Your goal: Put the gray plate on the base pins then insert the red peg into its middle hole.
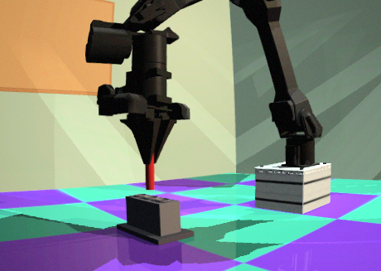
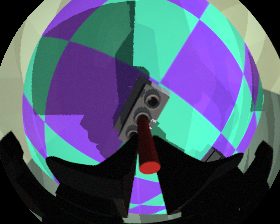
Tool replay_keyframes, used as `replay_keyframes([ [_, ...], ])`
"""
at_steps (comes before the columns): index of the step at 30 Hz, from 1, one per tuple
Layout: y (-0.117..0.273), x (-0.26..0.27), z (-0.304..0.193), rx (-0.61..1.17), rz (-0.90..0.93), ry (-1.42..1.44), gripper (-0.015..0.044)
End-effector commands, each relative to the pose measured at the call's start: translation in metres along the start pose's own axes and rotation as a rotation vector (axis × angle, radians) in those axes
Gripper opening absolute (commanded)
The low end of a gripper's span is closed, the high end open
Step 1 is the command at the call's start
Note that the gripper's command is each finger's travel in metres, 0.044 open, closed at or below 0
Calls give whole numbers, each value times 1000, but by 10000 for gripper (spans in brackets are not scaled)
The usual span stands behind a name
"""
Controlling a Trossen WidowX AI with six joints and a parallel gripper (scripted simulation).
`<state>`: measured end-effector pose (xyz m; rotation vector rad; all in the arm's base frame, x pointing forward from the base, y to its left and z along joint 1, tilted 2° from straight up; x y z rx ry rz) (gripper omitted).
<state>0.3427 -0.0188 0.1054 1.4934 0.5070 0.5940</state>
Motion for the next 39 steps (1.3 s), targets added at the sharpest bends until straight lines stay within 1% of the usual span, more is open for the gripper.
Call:
replay_keyframes([
  [1,0,0,-1,4,1,-1,0],
  [28,0,0,-2,0,0,0,0],
  [39,-14,0,-1,4,1,-1,0],
])
Point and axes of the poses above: the point midway between the two fingers, 35 mm back from their tips, its own y axis back along the fingers, its own x axis across the jaws, z = x × y, the point moved 3 cm from there along y, back along the fingers, and after that the axes turned 6 degrees about y, right-handed, at the moved point
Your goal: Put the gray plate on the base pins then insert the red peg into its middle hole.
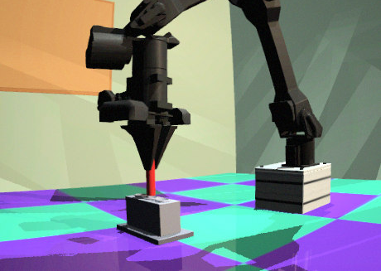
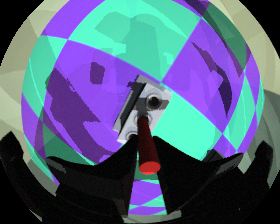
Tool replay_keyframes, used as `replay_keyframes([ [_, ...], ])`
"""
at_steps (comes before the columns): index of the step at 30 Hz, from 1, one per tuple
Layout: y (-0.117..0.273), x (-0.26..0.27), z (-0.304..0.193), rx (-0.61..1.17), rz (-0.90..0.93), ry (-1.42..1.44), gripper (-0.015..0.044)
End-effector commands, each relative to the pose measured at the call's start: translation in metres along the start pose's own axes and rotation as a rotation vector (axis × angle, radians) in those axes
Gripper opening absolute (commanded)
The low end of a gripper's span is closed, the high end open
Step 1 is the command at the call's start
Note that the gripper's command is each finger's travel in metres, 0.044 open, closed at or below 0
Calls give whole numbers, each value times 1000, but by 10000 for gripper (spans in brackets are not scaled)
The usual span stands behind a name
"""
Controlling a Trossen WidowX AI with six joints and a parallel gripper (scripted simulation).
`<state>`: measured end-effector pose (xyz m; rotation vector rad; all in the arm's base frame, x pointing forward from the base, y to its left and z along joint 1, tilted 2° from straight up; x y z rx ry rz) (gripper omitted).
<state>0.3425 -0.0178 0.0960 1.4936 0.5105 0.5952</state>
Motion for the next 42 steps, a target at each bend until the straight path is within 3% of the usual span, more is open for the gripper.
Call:
replay_keyframes([
  [1,-6,0,0,4,2,-4,0],
  [36,-8,-1,1,3,-4,-4,0],
  [42,-8,-1,1,3,-4,-4,150],
])
Point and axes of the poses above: the point midway between the two fingers, 35 mm back from their tips, its own y axis back along the fingers, its own x axis across the jaws, z = x × y, the point moved 3 cm from there along y, back along the fingers, and after that the axes turned 6 degrees about y, right-handed, at the moved point
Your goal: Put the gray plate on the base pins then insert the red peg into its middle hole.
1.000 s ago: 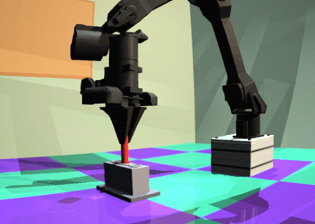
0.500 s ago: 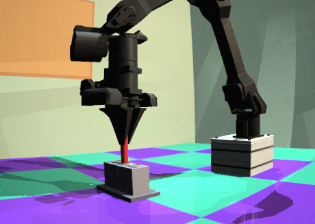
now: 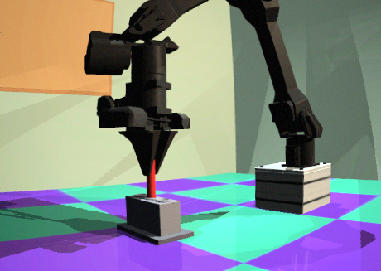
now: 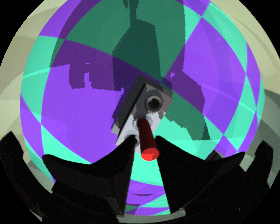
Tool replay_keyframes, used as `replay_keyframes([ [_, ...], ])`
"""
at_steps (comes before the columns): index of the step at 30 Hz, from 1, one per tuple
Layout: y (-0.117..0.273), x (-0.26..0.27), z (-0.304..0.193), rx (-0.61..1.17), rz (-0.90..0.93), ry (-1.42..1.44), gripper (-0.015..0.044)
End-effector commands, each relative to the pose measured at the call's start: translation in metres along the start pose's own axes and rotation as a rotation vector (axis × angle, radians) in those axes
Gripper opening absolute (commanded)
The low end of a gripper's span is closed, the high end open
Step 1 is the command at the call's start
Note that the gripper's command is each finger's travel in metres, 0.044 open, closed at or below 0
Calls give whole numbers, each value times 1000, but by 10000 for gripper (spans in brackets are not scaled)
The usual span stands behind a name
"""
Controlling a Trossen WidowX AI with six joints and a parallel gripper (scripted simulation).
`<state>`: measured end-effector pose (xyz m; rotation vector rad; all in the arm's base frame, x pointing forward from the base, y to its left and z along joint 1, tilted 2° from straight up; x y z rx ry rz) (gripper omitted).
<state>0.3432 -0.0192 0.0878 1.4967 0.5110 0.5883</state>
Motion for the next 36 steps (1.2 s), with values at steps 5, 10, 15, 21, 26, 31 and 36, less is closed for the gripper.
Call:
replay_keyframes([
  [5,0,0,0,0,0,0,150],
  [10,0,0,0,0,0,0,150],
  [15,5,0,0,1,6,0,150],
  [21,9,-1,1,1,6,0,150],
  [26,12,-1,2,1,6,0,150],
  [31,15,-2,2,0,6,0,150],
  [36,18,-3,3,0,6,0,150],
])
Point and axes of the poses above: the point midway between the two fingers, 35 mm back from their tips, its own y axis back along the fingers, its own x axis across the jaws, z = x × y, the point moved 3 cm from there along y, back along the fingers, and after that the axes turned 6 degrees about y, right-handed, at the moved point
